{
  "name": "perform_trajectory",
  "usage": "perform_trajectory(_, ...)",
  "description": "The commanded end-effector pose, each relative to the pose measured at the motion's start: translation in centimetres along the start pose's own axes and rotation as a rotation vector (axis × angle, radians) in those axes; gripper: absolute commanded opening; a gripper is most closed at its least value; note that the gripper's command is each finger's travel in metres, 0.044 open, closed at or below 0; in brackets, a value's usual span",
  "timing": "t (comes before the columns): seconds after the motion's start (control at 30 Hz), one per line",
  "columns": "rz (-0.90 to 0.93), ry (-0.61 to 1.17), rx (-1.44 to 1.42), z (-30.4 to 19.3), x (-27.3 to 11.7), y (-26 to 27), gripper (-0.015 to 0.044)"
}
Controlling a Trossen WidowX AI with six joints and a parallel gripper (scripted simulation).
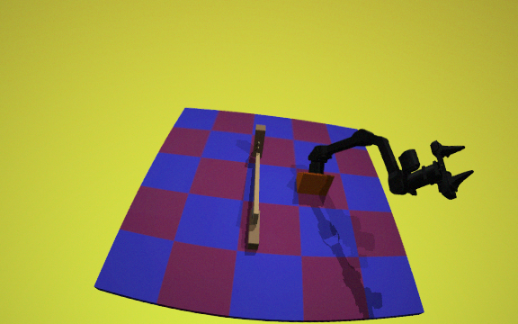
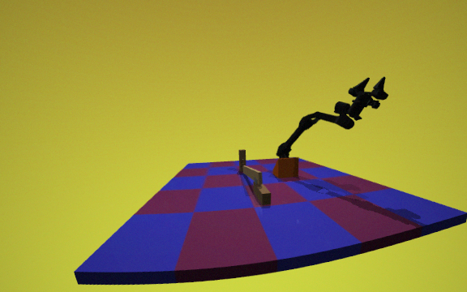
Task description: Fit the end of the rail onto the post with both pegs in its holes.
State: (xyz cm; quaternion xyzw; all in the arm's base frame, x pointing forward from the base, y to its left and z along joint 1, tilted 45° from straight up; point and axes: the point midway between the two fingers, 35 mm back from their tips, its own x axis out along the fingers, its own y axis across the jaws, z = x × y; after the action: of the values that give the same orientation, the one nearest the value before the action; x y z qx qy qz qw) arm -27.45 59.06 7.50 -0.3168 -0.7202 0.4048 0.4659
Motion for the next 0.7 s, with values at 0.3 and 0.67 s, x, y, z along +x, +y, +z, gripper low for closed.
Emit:
perform_trajectory(0.3,0.285,0.189,-0.016,-12.8,-0.3,4.6,0.044)
perform_trajectory(0.67,0.654,0.504,0.011,-29.9,-7.5,8.4,0.044)
